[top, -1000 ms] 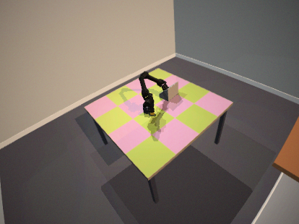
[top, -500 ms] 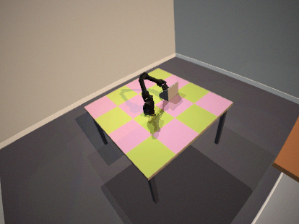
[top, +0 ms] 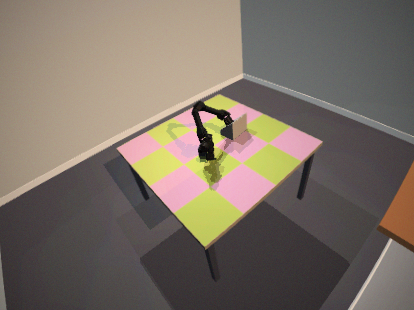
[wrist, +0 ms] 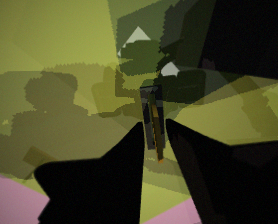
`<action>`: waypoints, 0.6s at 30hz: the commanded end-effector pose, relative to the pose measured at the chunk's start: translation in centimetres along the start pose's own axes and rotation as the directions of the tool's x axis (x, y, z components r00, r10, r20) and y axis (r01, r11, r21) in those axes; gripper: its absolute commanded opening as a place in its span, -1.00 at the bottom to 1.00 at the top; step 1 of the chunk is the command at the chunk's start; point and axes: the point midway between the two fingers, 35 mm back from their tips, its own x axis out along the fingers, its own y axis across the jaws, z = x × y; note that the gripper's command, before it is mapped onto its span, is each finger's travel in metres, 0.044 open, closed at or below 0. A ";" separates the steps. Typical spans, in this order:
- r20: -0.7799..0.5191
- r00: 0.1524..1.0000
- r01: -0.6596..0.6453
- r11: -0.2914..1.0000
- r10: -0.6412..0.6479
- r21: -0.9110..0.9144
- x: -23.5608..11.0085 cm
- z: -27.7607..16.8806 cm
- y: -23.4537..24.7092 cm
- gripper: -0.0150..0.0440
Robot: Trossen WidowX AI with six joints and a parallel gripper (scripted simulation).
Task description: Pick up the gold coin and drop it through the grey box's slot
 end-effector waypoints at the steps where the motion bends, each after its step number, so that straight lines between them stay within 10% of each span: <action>1: 0.003 1.000 0.001 1.000 -0.001 -0.006 0.1 0.0 0.0 -0.39; 18: 0.001 1.000 -0.001 1.000 0.001 -0.006 -1.2 0.0 0.1 -0.49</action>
